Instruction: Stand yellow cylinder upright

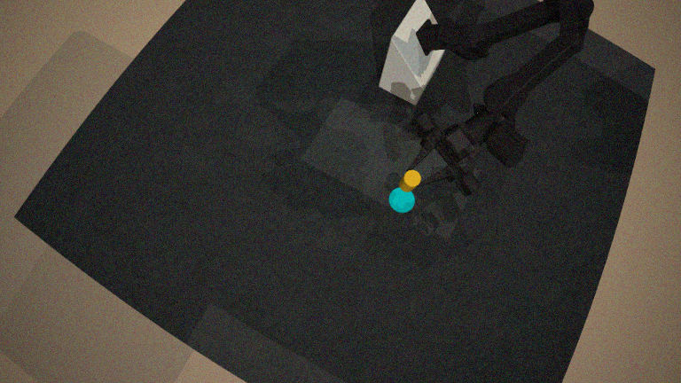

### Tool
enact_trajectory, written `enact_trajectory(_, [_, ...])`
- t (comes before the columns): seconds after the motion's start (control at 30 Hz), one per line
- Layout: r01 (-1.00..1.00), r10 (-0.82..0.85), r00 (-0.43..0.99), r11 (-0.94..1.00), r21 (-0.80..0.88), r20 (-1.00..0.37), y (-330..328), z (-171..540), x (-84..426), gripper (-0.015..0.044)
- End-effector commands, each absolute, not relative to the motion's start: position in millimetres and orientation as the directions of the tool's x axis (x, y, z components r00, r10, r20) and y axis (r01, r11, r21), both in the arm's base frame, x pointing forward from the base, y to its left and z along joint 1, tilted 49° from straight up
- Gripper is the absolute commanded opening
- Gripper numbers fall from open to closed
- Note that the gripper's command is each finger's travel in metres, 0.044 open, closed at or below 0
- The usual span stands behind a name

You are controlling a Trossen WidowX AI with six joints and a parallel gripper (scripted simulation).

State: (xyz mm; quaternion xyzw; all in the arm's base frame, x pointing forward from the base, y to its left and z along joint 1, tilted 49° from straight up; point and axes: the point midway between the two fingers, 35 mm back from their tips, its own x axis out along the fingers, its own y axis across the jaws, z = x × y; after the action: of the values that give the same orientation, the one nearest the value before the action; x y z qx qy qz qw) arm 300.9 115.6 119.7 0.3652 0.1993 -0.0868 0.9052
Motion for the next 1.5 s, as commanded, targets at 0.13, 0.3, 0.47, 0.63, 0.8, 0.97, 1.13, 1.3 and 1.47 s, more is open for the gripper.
enact_trajectory(0.13, [0.298, -0.031, 0.924, 0.683, 0.667, -0.381, 112, 124, 296, 0.0105])
enact_trajectory(0.3, [0.292, -0.04, 0.934, 0.662, 0.69, -0.356, 110, 127, 293, 0.0105])
enact_trajectory(0.47, [0.286, -0.047, 0.94, 0.647, 0.707, -0.338, 109, 129, 291, 0.0105])
enact_trajectory(0.63, [0.286, -0.047, 0.94, 0.647, 0.707, -0.338, 109, 129, 291, 0.0105])
enact_trajectory(0.8, [0.286, -0.047, 0.94, 0.647, 0.707, -0.338, 109, 129, 291, 0.0105])
enact_trajectory(0.97, [0.286, -0.047, 0.94, 0.647, 0.707, -0.338, 109, 129, 291, 0.0105])
enact_trajectory(1.13, [0.289, -0.047, 0.939, 0.645, 0.707, -0.341, 117, 123, 292, 0.0105])
enact_trajectory(1.3, [0.292, -0.047, 0.938, 0.644, 0.707, -0.344, 128, 114, 292, 0.0105])
enact_trajectory(1.47, [0.293, -0.047, 0.937, 0.644, 0.707, -0.346, 140, 105, 291, 0.0105])
